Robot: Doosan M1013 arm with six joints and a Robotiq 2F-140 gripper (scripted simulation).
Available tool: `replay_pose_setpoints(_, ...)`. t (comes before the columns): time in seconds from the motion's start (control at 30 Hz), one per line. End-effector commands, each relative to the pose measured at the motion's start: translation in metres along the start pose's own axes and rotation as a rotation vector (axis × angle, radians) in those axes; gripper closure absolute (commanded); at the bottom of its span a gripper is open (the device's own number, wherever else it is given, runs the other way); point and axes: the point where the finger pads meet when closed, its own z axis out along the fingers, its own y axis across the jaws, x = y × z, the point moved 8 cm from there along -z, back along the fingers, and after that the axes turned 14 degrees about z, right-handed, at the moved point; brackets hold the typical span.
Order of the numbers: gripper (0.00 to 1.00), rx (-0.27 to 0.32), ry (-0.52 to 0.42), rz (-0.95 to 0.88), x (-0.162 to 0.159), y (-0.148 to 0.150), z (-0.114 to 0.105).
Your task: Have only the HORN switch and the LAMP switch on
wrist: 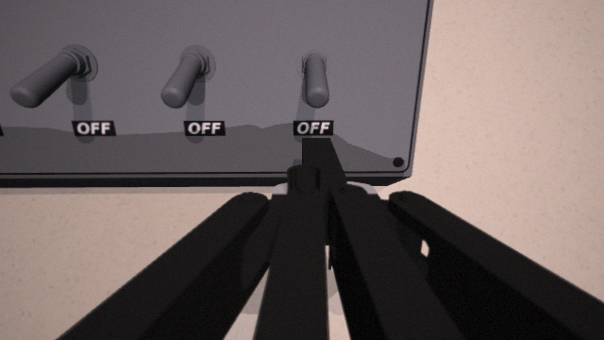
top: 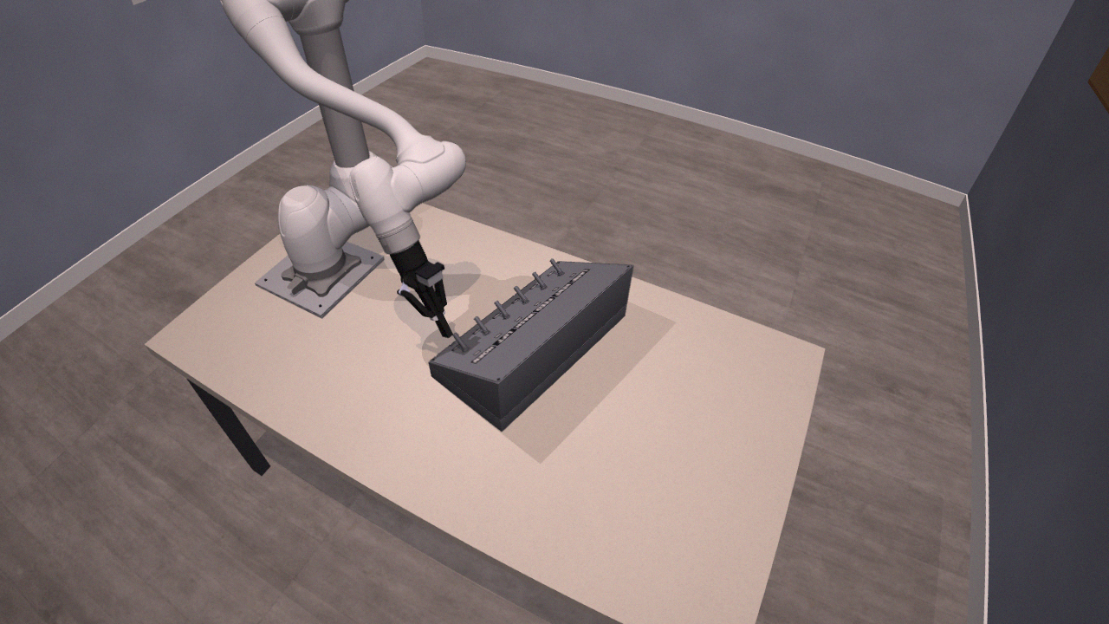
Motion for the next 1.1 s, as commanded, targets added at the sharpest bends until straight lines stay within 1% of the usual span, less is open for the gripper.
replay_pose_setpoints(0.0, 0.90, -0.002, -0.003, -0.006, -0.0023, -0.0004, 0.0025)
replay_pose_setpoints(1.07, 0.90, -0.002, -0.003, -0.006, 0.0038, -0.0020, 0.0016)
